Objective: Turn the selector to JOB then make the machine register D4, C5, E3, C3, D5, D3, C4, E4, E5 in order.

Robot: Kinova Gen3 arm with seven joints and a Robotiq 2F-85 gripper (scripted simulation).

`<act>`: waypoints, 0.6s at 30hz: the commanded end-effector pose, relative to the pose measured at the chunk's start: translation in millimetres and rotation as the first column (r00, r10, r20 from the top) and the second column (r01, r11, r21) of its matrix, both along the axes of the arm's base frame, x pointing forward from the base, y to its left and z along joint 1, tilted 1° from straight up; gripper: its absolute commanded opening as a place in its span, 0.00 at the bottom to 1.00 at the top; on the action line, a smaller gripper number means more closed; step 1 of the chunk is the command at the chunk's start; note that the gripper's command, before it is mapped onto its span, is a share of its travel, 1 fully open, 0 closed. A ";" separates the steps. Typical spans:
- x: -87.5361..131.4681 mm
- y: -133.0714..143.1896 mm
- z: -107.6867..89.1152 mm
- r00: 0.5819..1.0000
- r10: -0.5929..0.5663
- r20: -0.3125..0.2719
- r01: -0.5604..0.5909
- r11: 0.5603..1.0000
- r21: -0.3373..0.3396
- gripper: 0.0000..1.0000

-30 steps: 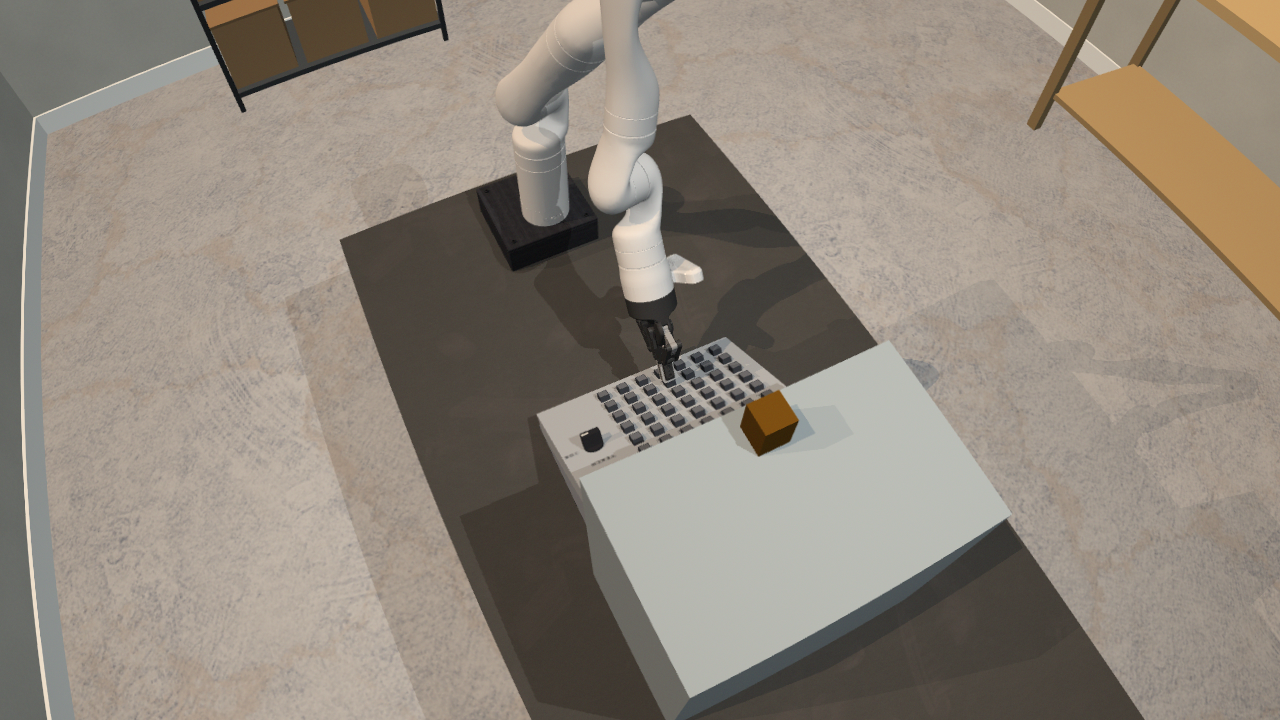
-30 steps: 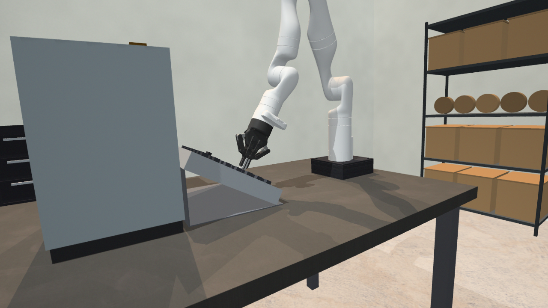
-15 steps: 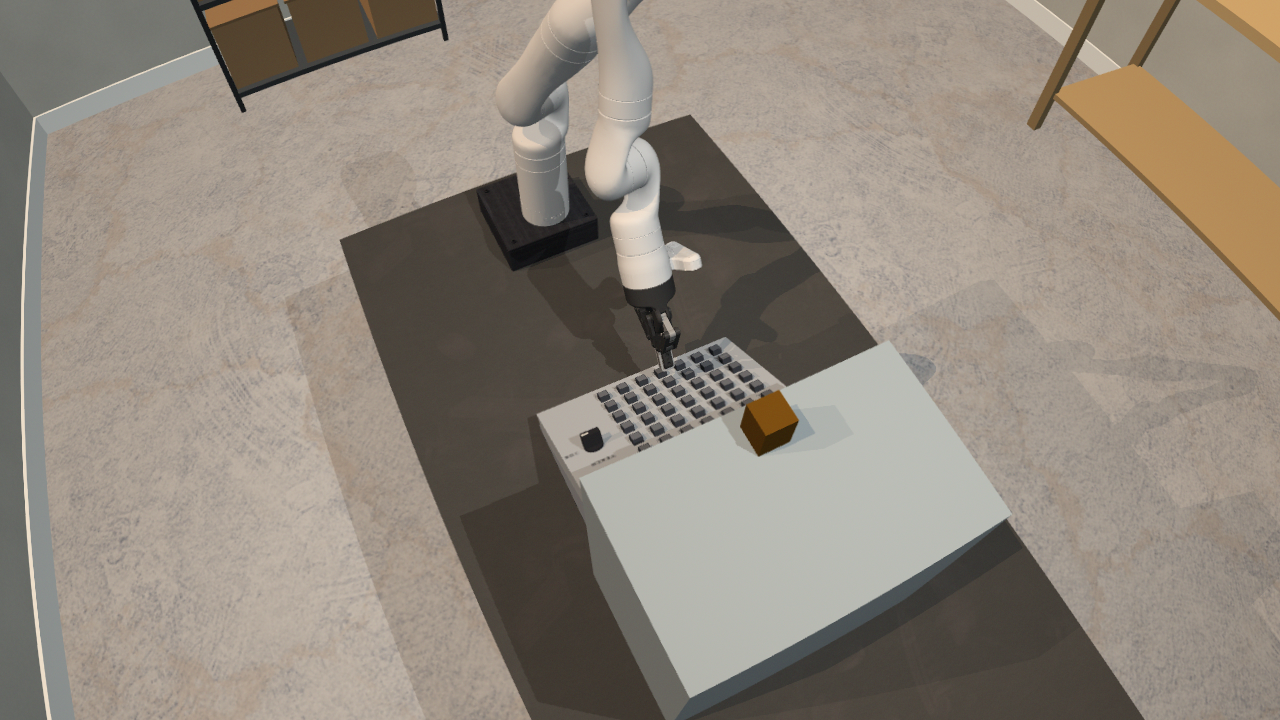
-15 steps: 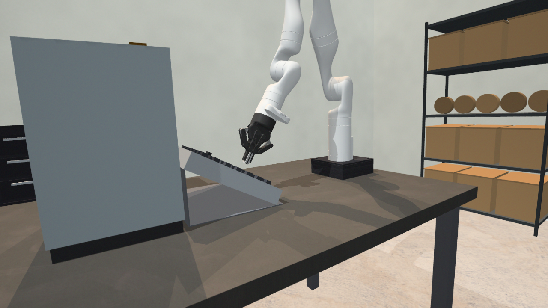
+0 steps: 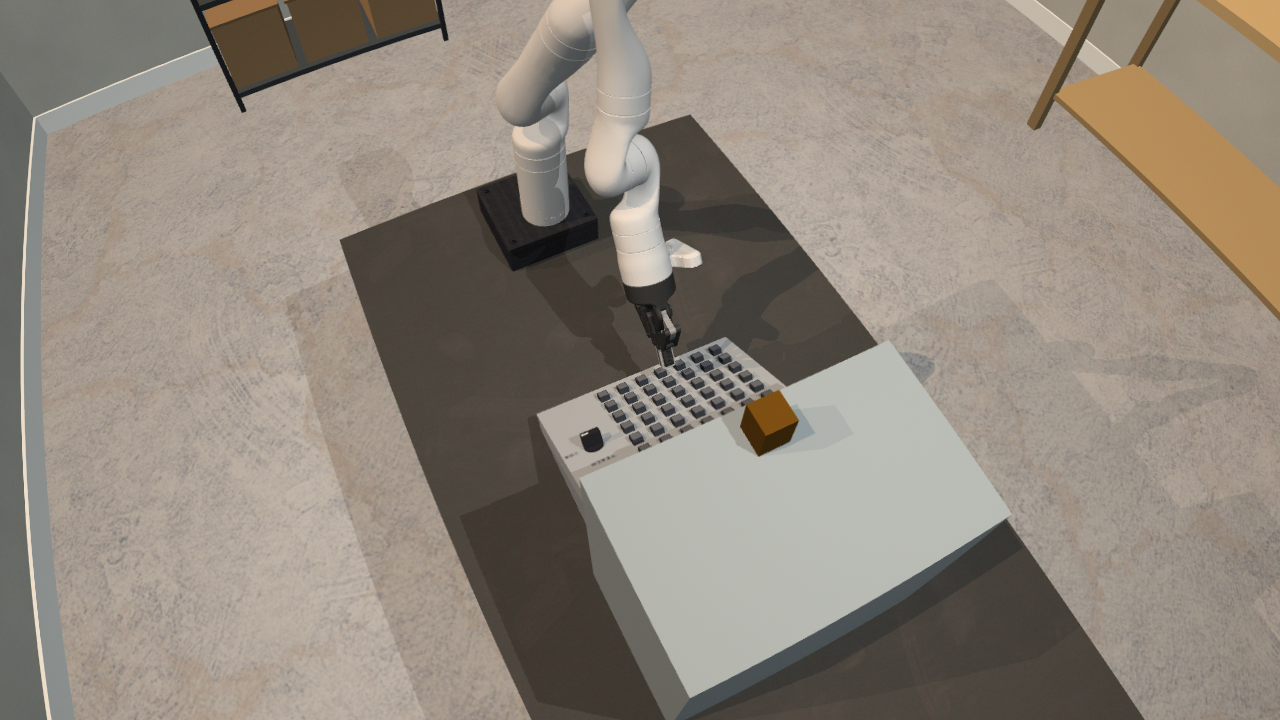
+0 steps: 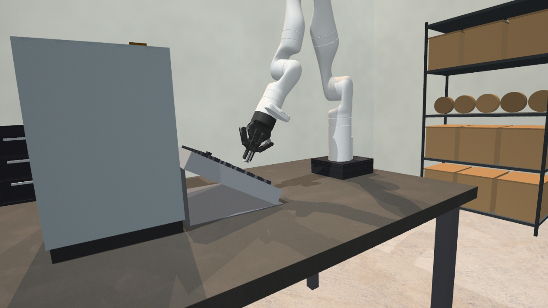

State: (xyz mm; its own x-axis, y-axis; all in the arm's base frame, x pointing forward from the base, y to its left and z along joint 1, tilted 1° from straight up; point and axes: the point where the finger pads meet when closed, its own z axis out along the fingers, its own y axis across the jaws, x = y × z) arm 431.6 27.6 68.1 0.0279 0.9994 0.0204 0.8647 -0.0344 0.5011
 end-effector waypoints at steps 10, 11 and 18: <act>-2.1 -1.6 0.5 1.000 0.006 -0.004 -0.006 1.000 -0.008 0.10; -2.1 -1.6 0.5 1.000 0.006 -0.004 -0.006 1.000 -0.008 0.10; -2.1 -1.6 0.5 1.000 0.006 -0.004 -0.006 1.000 -0.008 0.10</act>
